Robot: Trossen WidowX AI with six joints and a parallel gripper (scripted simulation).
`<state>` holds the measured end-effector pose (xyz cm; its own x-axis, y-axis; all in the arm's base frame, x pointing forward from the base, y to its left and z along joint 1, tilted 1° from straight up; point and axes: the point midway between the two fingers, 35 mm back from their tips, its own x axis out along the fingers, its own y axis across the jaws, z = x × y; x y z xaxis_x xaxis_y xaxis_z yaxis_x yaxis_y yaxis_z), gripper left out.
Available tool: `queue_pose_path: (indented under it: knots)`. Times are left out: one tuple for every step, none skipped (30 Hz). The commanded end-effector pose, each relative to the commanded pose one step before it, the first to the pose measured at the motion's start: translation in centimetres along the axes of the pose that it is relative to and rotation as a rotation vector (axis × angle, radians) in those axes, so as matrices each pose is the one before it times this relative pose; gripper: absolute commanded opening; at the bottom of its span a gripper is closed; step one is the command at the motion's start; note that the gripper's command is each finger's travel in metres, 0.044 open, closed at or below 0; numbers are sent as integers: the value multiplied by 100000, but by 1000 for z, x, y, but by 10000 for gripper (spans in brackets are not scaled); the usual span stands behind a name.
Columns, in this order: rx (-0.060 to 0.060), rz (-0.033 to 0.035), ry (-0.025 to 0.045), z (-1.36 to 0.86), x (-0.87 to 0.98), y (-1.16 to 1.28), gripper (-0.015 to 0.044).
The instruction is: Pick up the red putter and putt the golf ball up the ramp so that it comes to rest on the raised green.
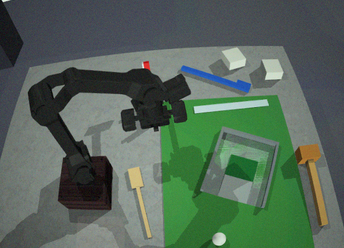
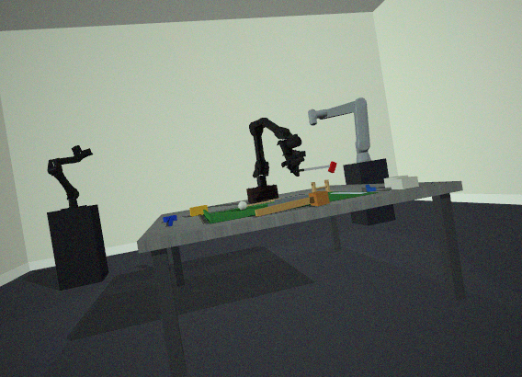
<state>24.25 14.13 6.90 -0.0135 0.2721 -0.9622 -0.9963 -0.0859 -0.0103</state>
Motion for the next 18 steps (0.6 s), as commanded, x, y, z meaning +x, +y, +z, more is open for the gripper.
queue_pose_path:
  knots:
    - [8459, -1283, 1248, -1403, -447, -498, 0]
    - [2866, -407, 433, -478, -142, -200, 0]
    - [2867, -405, 427, -476, -140, -205, 0]
    - [2868, -402, 422, -474, -139, -209, 0]
    - [3116, -473, 383, -456, -146, -225, 0]
    - [3160, -478, 383, -460, -146, -234, 0]
    - [3162, -476, 377, -457, -145, -240, 0]
    - [3163, -475, 371, -454, -143, -246, 0]
    - [3164, -473, 365, -451, -141, -251, 0]
    - [3165, -472, 360, -448, -140, -257, 0]
    - [3166, -470, 354, -445, -138, -262, 0]
    - [3168, -468, 349, -442, -136, -268, 0]
    - [3169, -466, 344, -439, -134, -273, 0]
    - [3170, -465, 338, -435, -133, -279, 0]
    - [3170, -463, 333, -432, -131, -284, 0]
    - [3172, -461, 329, -428, -129, -290, 0]
    - [3173, -459, 324, -425, -127, -295, 0]
    - [3174, -457, 319, -421, -126, -300, 0]
